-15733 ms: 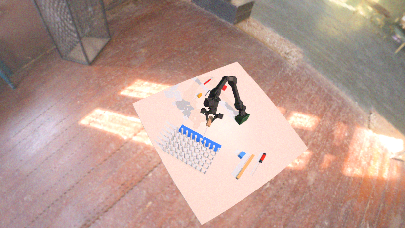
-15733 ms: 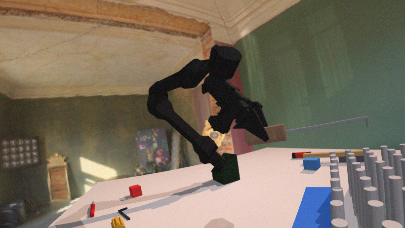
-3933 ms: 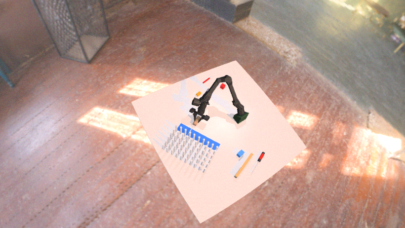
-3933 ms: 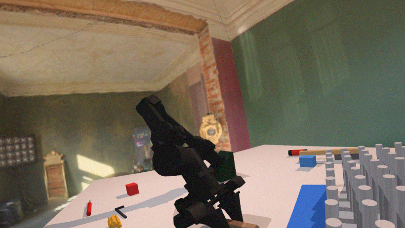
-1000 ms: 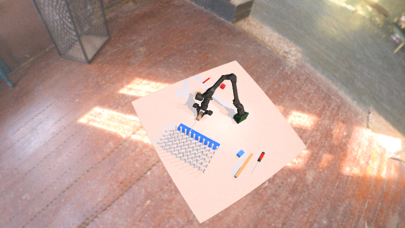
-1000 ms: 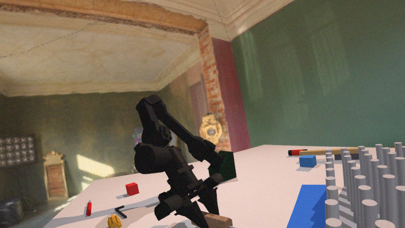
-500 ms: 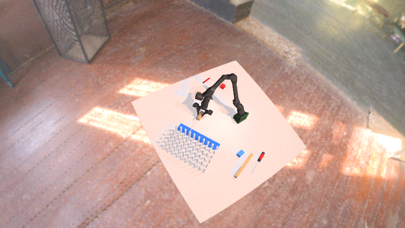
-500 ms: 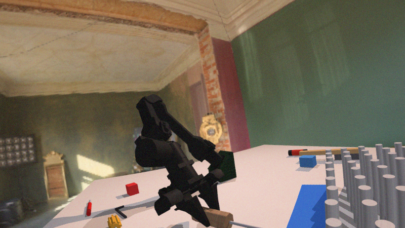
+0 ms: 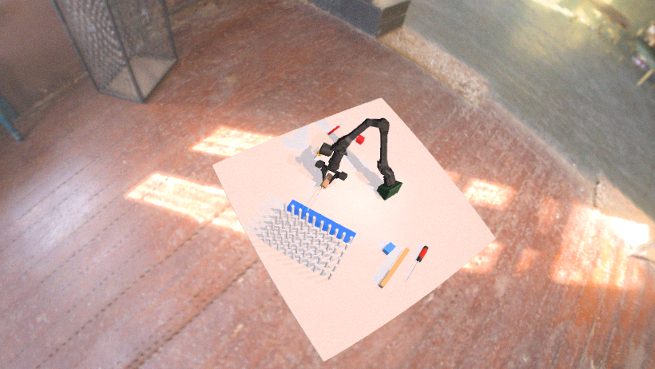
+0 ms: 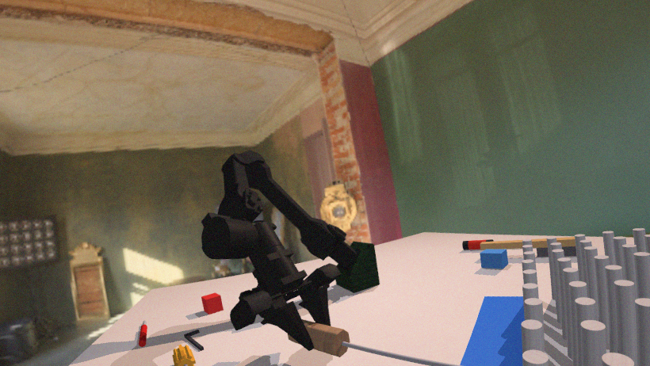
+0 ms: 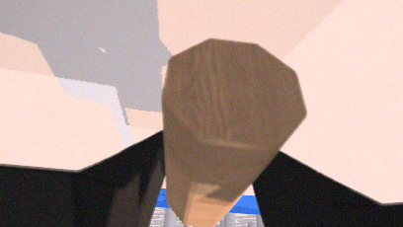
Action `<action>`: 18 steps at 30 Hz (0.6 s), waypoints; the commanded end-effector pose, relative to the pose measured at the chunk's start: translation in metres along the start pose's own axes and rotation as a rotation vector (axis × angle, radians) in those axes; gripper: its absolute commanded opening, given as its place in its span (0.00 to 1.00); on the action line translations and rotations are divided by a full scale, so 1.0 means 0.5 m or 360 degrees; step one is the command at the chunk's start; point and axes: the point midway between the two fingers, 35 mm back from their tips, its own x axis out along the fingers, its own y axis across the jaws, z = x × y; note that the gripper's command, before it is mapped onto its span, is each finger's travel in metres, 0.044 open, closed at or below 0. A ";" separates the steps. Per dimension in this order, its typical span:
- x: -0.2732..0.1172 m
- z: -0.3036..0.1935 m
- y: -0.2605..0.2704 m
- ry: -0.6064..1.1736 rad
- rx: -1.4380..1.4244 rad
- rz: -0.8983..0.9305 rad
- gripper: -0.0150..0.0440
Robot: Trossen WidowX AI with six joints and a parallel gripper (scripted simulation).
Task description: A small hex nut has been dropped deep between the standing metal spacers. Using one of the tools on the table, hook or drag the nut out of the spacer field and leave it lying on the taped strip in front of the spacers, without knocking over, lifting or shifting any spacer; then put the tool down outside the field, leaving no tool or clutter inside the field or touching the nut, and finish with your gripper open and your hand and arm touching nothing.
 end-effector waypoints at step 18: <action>-0.167 -0.132 0.009 0.0023 0.0002 -0.0014 0.25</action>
